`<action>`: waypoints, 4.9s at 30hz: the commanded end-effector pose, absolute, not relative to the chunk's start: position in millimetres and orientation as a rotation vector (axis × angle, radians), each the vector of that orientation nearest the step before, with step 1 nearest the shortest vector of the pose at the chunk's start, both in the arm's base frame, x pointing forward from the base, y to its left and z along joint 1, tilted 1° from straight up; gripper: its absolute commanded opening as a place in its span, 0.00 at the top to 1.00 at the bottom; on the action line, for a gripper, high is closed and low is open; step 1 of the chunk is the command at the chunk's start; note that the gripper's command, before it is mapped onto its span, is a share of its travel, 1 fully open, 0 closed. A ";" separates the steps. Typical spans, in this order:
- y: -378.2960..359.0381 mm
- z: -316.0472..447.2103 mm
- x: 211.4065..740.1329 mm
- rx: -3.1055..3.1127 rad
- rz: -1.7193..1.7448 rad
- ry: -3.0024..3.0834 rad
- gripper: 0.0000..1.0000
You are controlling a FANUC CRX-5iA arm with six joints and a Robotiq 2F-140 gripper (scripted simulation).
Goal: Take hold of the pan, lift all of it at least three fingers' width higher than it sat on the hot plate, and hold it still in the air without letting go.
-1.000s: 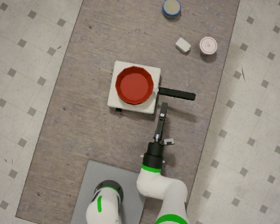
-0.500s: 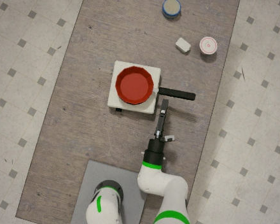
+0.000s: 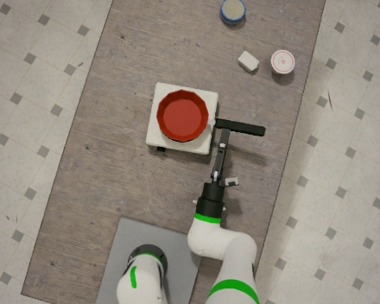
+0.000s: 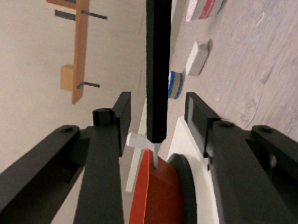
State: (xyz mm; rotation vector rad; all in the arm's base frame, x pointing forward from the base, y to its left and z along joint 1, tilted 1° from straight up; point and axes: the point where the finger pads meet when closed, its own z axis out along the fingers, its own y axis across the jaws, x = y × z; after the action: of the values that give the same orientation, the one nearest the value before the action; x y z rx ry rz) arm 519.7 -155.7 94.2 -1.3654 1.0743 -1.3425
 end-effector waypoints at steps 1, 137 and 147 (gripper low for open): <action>-155.8 94.8 524.3 -1.365 -1.344 1.073 0.59; -154.4 102.8 570.1 -1.365 -1.344 1.073 0.90; -154.4 112.6 570.1 -1.365 -1.344 1.073 0.90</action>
State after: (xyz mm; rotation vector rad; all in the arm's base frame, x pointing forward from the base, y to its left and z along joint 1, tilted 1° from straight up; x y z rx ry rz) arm 569.8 -154.2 109.4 -1.3660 1.0745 -1.3424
